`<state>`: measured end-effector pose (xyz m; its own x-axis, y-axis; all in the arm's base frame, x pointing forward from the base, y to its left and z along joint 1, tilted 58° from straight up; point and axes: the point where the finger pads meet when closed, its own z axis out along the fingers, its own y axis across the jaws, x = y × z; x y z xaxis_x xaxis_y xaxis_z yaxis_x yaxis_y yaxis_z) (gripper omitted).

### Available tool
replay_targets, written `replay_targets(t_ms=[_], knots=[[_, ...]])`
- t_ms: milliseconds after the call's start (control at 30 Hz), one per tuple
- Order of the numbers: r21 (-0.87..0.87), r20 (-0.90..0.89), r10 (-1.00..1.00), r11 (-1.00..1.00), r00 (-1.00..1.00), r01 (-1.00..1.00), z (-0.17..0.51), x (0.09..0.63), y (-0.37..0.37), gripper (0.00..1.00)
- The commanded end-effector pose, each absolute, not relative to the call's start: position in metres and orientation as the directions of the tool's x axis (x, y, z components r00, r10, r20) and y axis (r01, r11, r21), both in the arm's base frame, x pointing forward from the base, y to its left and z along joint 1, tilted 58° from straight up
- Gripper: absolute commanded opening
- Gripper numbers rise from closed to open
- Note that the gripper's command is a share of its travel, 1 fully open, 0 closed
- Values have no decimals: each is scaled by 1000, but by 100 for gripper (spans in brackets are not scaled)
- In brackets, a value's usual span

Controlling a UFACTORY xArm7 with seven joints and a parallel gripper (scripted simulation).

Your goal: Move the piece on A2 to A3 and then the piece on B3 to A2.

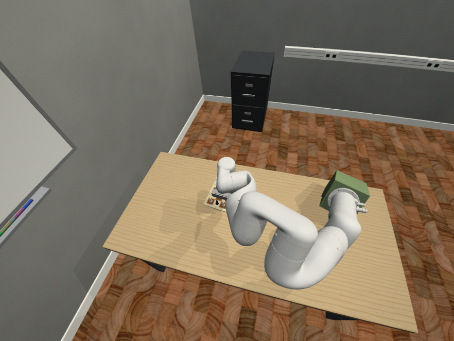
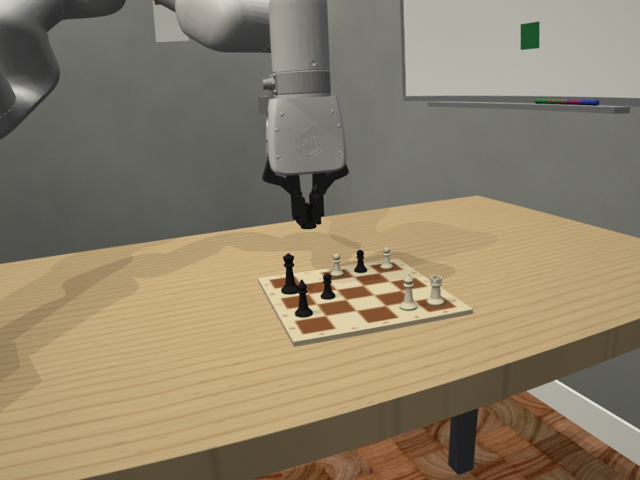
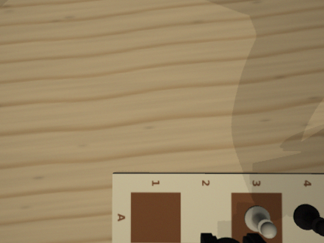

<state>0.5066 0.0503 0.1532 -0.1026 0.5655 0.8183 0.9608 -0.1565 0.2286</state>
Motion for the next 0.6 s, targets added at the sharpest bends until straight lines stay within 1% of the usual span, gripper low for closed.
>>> replay_targets(t_ms=[0, 333, 567], knots=[[231, 817, 567, -161, -102, 959, 143, 513, 64, 0], [231, 817, 567, -161, -102, 959, 122, 523, 95, 0], [231, 817, 567, -161, -102, 959, 117, 526, 103, 0]])
